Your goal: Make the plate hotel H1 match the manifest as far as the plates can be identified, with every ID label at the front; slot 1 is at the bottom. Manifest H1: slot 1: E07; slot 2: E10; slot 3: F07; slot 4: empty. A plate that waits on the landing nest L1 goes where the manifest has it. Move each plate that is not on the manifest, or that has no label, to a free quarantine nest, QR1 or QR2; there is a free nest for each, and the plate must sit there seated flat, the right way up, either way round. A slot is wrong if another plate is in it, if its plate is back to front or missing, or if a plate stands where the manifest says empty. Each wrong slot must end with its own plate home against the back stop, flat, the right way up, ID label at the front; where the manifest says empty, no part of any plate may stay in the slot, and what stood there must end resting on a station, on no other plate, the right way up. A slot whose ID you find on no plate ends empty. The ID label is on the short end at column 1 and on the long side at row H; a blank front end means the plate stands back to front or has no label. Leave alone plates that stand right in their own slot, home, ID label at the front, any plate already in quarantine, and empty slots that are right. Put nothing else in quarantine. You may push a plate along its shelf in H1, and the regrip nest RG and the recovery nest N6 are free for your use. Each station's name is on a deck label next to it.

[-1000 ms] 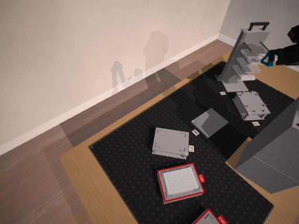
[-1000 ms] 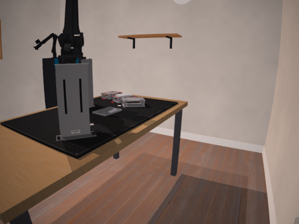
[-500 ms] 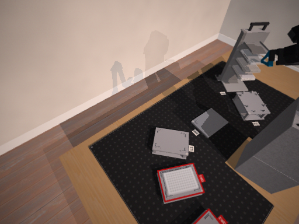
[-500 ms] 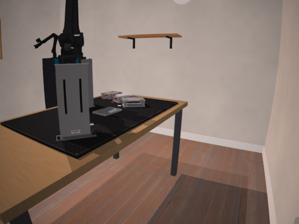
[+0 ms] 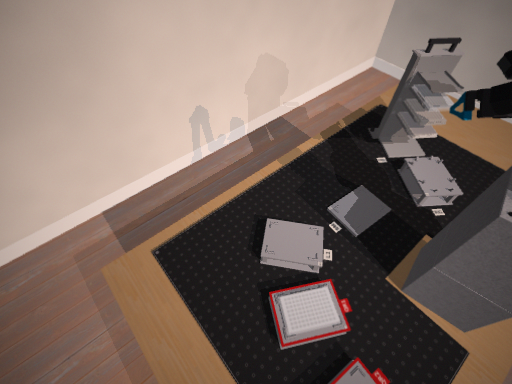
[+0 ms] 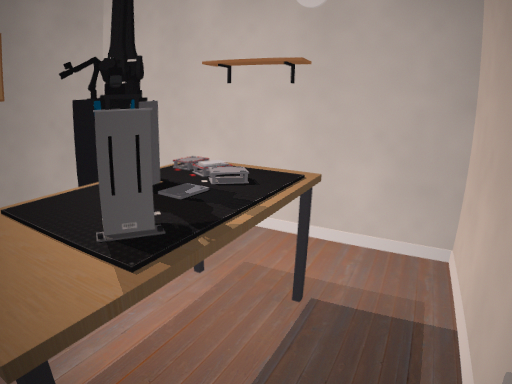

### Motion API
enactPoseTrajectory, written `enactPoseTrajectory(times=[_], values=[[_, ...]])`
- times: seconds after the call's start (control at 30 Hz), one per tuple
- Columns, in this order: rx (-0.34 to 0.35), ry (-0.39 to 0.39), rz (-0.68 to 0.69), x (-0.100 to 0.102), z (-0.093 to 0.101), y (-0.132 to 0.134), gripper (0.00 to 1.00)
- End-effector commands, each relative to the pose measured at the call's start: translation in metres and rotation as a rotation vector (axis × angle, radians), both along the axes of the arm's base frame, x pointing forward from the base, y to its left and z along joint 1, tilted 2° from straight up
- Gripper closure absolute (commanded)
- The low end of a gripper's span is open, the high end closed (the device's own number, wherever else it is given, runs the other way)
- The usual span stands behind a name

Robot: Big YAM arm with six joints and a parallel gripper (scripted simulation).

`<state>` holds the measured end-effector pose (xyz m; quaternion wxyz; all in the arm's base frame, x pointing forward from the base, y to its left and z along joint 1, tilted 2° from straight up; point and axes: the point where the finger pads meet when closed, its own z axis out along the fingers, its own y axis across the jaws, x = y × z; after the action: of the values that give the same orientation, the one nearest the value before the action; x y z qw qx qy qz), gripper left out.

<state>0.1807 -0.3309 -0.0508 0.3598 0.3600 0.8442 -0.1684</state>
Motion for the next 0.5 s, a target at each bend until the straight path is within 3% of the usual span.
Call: enactPoseTrajectory(times=[0.0,0.47], values=[[-0.016,0.002,-0.003,-0.006,-0.003,-0.002,0.00],[-0.033,-0.006,-0.004,-0.003,-0.019,-0.012,0.00]])
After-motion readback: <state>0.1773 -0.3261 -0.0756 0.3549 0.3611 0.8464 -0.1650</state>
